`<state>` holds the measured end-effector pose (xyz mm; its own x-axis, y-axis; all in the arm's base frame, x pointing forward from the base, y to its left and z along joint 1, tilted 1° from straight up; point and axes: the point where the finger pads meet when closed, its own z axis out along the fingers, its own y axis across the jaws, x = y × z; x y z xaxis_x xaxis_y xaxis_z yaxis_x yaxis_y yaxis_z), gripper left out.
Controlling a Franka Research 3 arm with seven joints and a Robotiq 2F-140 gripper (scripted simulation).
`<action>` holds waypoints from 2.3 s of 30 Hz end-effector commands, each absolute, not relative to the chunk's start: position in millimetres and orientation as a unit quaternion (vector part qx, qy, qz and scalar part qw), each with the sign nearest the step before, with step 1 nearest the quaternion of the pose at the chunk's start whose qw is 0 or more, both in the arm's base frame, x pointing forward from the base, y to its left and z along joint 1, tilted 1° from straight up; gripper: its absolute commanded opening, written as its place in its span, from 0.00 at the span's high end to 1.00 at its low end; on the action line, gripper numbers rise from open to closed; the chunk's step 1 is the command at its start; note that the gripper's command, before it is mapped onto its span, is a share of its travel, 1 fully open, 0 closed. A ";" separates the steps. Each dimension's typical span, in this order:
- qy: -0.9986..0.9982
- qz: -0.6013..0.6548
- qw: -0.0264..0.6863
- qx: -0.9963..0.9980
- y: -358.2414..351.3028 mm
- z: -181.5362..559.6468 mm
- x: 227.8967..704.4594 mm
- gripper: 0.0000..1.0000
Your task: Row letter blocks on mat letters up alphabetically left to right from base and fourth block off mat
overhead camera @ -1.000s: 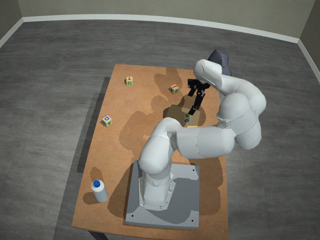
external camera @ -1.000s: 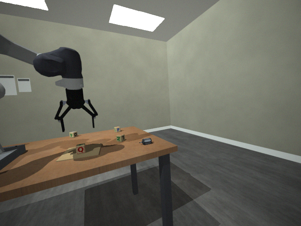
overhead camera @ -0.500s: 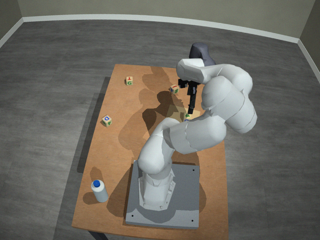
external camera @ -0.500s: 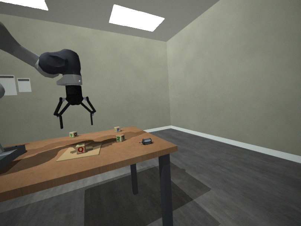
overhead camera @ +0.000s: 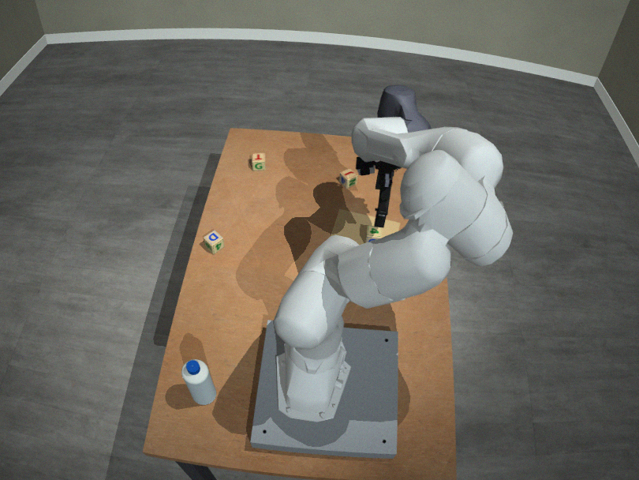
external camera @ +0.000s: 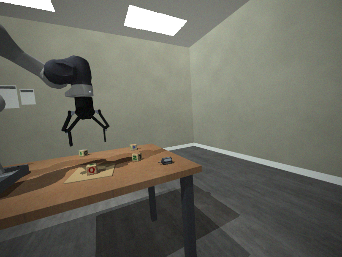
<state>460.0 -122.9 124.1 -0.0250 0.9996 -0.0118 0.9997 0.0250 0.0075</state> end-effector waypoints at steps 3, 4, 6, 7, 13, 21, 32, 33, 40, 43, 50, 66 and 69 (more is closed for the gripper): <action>0.710 0.000 0.006 0.704 -121.7 124.2 460.2 0.00; 0.710 0.000 0.006 0.704 -121.7 124.2 460.2 0.00; 0.710 0.000 0.006 0.704 -121.7 124.2 460.2 0.00; 0.710 0.000 0.006 0.704 -121.7 124.2 460.2 0.00; 0.710 0.000 0.006 0.704 -121.7 124.2 460.2 0.00; 0.650 0.000 0.004 0.760 -119.4 121.9 459.3 0.00; 0.582 0.000 0.001 0.813 -117.6 119.5 458.6 0.00; 0.575 0.000 0.001 0.818 -117.4 119.2 458.5 0.00; 0.533 0.000 0.000 0.846 -116.7 117.7 458.2 0.00; 0.513 0.000 0.000 0.858 -116.4 117.0 458.1 0.00; 0.466 0.000 -0.001 0.885 -116.0 115.4 458.0 0.00; 0.353 0.000 -0.001 0.936 -116.0 111.7 457.9 0.00; 0.330 0.000 -0.001 0.944 -116.1 111.0 457.9 0.00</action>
<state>455.3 -118.7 111.0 0.6997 0.7144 -0.0103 0.7143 -0.6997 -0.0084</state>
